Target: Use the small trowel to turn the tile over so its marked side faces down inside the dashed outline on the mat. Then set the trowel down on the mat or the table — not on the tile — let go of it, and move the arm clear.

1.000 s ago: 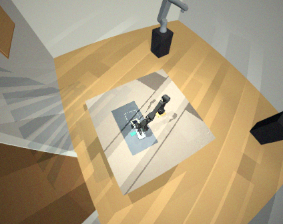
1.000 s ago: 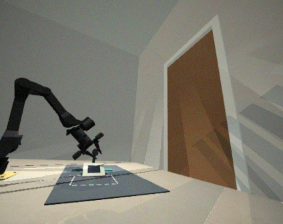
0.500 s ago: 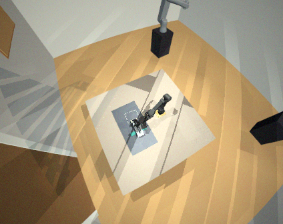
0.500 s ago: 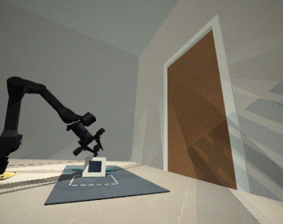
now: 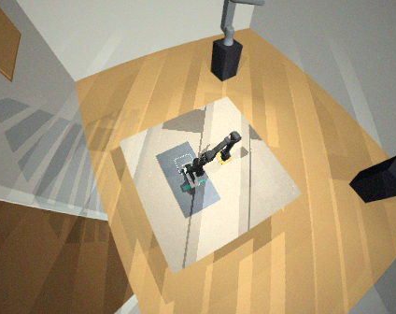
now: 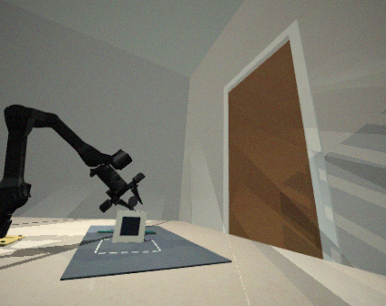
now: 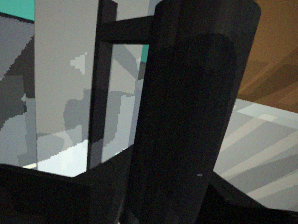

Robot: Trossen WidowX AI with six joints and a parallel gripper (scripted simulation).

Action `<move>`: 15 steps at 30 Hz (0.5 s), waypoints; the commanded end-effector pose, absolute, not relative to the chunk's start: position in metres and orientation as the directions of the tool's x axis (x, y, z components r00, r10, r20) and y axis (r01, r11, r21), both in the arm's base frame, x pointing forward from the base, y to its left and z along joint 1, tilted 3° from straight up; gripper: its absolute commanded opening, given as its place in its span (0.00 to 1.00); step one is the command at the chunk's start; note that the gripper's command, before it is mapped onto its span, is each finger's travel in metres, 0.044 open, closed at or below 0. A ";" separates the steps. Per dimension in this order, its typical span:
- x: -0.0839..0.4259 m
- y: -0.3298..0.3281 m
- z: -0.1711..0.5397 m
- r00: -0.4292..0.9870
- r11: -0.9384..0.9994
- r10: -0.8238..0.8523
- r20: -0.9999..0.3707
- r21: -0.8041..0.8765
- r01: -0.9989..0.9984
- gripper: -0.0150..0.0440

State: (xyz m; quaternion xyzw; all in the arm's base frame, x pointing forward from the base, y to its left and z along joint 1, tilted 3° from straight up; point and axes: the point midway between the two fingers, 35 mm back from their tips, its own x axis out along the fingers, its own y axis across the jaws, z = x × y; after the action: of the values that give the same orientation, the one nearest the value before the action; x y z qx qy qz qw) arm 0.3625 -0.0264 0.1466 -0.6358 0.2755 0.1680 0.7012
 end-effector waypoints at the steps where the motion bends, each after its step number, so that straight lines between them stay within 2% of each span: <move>1: 0.362 -0.033 0.147 0.799 0.134 -0.113 -0.591 -0.805 -0.577 0.25; 15: 0.366 -0.015 0.157 0.797 0.136 -0.111 -0.593 -0.804 -0.579 0.25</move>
State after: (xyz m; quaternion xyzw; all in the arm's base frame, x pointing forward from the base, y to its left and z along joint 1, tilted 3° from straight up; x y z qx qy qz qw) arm 0.3608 -0.0254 0.1452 -0.6347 0.2792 0.1721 0.6997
